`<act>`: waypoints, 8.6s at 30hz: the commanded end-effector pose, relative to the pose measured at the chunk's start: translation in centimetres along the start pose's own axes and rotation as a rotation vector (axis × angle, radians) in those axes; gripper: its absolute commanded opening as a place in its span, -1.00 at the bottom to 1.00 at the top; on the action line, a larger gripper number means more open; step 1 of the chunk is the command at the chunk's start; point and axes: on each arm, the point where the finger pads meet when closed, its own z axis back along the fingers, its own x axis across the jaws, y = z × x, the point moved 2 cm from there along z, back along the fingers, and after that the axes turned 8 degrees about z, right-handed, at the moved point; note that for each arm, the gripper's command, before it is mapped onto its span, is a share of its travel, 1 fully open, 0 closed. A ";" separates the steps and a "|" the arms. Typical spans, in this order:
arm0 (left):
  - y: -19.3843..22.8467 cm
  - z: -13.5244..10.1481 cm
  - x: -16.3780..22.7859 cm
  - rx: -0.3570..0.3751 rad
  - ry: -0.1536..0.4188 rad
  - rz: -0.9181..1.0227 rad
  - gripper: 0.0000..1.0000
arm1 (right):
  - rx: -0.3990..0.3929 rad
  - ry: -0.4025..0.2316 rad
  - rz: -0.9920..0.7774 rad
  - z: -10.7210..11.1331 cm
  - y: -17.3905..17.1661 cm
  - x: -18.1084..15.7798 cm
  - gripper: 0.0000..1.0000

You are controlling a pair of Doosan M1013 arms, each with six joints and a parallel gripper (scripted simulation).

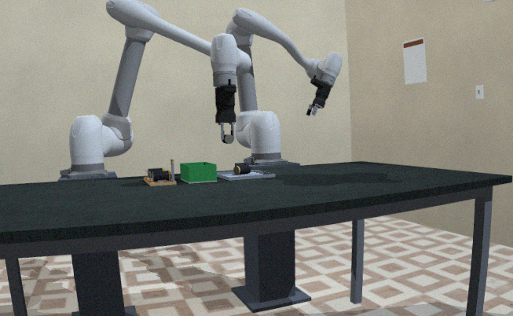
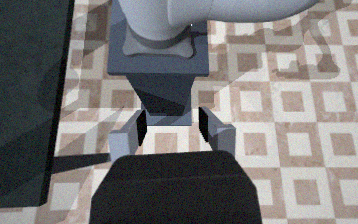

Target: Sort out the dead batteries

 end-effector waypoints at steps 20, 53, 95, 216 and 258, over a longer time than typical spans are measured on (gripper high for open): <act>0.0 0.0 0.0 -0.001 0.000 0.000 1.00 | 0.000 0.002 -0.707 0.1 0.0 0.0 0.15; 0.0 0.0 0.0 -0.001 0.000 0.000 1.00 | 0.000 0.002 -1.473 0.1 0.0 0.0 0.15; 0.0 0.0 0.0 -0.001 0.000 0.000 1.00 | 0.000 0.001 -1.473 0.1 0.2 27.1 0.15; 0.0 0.0 0.0 -0.001 0.000 0.000 1.00 | 0.000 0.001 -1.473 -9.0 0.2 27.1 0.15; 0.0 0.0 0.0 -0.001 0.000 0.000 1.00 | 0.000 0.001 -1.473 -11.5 0.2 27.1 0.81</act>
